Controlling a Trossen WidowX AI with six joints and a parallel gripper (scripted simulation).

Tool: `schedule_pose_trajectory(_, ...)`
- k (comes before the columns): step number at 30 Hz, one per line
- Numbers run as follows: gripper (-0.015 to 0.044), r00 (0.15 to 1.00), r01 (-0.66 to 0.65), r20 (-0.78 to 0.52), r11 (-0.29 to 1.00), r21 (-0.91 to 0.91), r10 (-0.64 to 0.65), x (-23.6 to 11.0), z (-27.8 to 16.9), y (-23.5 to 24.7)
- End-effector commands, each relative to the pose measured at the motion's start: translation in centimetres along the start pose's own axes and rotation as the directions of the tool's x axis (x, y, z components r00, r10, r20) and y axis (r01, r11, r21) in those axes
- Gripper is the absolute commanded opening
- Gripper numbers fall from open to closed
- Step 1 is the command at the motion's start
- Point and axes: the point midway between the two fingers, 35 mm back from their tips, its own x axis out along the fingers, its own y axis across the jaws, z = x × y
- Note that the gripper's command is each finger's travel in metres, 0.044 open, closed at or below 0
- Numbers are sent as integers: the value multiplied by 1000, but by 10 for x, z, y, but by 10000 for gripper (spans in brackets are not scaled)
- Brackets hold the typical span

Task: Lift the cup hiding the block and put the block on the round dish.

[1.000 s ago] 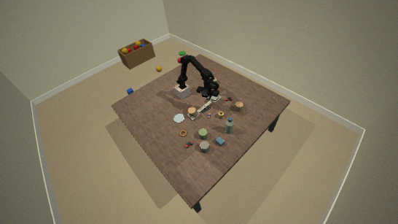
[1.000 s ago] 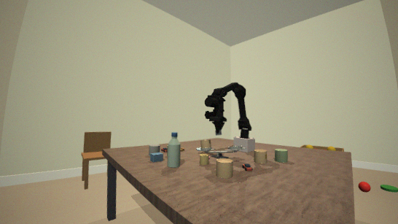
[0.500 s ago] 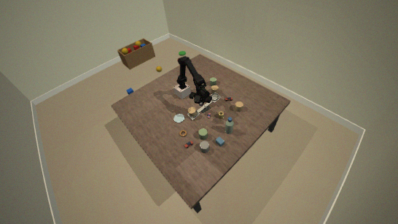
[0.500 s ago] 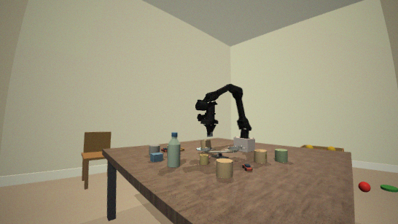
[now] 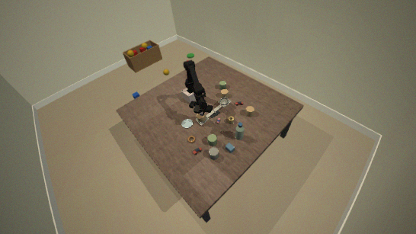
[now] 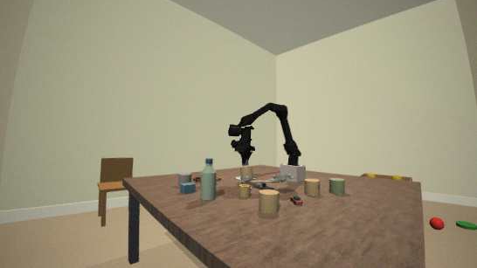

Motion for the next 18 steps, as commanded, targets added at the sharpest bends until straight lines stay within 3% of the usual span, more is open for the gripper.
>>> schedule_pose_trajectory(1, 0, 1000, 12, -3, 1000, -5, -12, 9, 13, -22)
schedule_pose_trajectory(18, 0, 1000, 22, -8, 1000, -10, -22, 33, 52, -99)
